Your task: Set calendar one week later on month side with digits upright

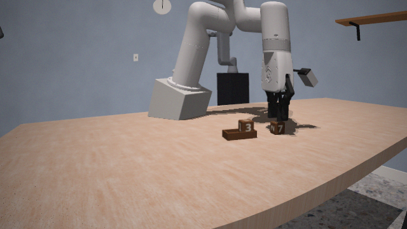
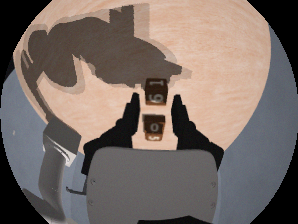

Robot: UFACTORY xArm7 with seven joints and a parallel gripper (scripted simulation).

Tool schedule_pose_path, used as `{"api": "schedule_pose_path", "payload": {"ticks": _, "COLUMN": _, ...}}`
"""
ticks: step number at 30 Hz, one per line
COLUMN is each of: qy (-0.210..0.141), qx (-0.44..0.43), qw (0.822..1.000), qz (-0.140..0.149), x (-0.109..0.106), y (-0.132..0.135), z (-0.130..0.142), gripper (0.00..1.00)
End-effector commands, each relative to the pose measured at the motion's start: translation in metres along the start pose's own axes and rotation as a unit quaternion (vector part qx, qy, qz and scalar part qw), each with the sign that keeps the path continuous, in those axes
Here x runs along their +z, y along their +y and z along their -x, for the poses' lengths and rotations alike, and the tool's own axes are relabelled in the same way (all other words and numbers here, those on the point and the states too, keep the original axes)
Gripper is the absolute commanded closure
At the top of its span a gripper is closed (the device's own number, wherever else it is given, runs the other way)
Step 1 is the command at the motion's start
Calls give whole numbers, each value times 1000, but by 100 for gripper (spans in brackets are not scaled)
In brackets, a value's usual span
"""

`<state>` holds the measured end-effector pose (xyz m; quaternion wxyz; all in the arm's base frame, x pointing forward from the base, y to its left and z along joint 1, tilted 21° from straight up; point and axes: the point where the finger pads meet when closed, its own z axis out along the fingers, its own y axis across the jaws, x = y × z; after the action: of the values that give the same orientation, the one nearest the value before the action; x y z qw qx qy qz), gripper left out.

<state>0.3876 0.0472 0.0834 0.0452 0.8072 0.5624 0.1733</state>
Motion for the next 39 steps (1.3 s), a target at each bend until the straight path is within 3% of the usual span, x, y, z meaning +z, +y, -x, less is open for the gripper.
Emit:
{"api": "schedule_pose_path", "payload": {"ticks": 1, "qy": 0, "qx": 0, "qw": 1000, "qz": 1, "x": 0, "y": 1, "z": 0, "gripper": 53}}
{"api": "schedule_pose_path", "payload": {"ticks": 25, "qy": 0, "qx": 0, "qw": 1000, "qz": 1, "x": 24, "y": 1, "z": 0, "gripper": 53}}
{"api": "schedule_pose_path", "payload": {"ticks": 39, "qy": 0, "qx": 0, "qw": 1000, "qz": 1, "x": 26, "y": 1, "z": 0, "gripper": 53}}
